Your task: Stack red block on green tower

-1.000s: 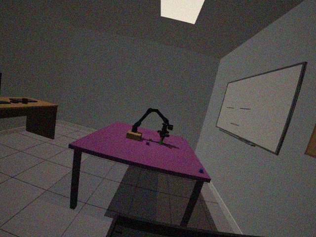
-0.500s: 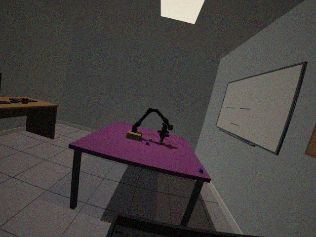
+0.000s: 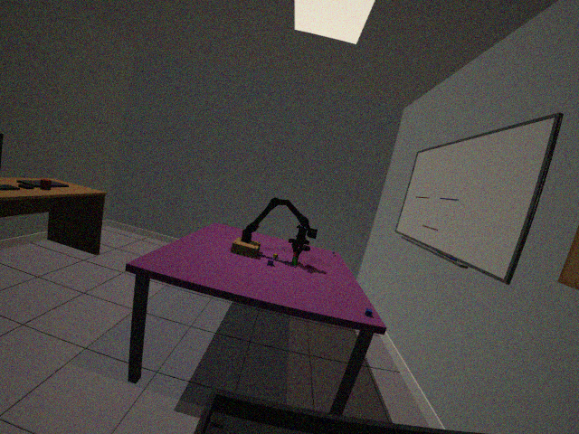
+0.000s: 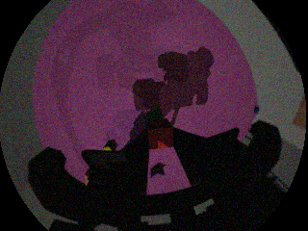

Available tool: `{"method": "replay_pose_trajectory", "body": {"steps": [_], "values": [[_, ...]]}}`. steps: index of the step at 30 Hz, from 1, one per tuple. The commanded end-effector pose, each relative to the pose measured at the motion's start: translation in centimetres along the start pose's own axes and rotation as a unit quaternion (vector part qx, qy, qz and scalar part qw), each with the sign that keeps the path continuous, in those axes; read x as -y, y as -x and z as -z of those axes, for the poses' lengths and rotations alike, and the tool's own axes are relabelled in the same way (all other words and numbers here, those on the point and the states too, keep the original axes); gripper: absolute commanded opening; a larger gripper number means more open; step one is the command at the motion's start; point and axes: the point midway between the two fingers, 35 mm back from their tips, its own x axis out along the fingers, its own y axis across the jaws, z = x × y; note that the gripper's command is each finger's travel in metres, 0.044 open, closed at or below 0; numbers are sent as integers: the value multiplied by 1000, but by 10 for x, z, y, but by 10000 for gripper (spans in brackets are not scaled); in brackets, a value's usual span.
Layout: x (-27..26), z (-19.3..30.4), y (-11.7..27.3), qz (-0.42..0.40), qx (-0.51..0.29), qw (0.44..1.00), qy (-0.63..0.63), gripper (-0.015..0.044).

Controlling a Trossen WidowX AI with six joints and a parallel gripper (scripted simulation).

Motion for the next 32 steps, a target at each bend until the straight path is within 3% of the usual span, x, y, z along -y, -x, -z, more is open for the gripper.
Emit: {"method": "replay_pose_trajectory", "body": {"steps": [1, 11, 32], "values": [[0, 0, -1, 0, 1, 1000, 0, 184], [0, 0, -1, 0, 1, 1000, 0, 440], [0, 0, -1, 0, 1, 1000, 0, 440]]}}
